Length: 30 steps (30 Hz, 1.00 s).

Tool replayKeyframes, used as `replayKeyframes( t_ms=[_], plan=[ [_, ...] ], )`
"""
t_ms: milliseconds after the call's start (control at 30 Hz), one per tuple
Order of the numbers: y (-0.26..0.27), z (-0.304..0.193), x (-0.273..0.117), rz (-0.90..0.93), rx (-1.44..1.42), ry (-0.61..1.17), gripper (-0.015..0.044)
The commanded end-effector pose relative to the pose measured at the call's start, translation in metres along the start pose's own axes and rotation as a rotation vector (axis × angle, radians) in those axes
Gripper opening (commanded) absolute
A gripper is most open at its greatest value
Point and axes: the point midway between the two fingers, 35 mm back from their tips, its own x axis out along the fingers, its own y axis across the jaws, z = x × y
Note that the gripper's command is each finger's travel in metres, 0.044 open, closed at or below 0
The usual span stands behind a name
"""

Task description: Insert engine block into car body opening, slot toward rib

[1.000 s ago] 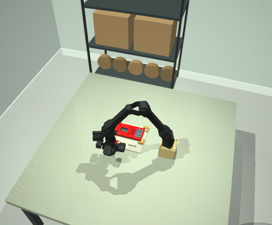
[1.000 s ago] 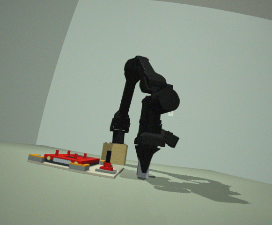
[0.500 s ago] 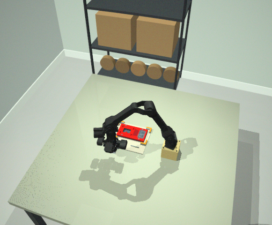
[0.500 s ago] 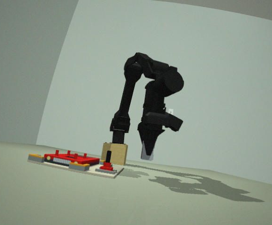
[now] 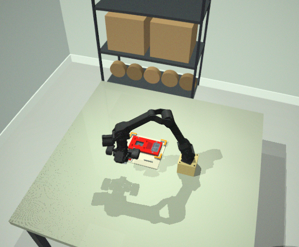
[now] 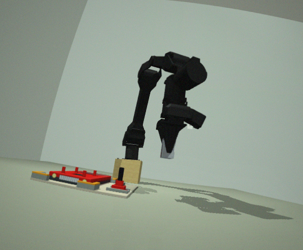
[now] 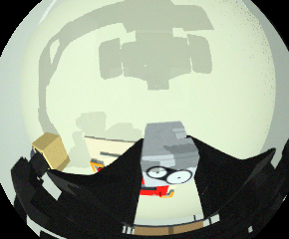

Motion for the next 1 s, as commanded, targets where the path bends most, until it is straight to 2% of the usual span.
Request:
replayKeyframes(
  t_ms=[0, 267, 467, 800, 967],
  plan=[
    [-0.001, 0.001, -0.016, -0.014, 0.006, -0.001, 0.0],
    [0.003, 0.001, -0.034, -0.014, 0.006, -0.001, 0.0],
    [0.004, 0.001, -0.007, -0.013, 0.006, -0.001, 0.0],
    [0.003, 0.003, -0.01, -0.013, 0.006, 0.042, 0.0],
    [0.004, 0.007, -0.009, -0.007, 0.009, 0.138, 0.0]
  ],
)
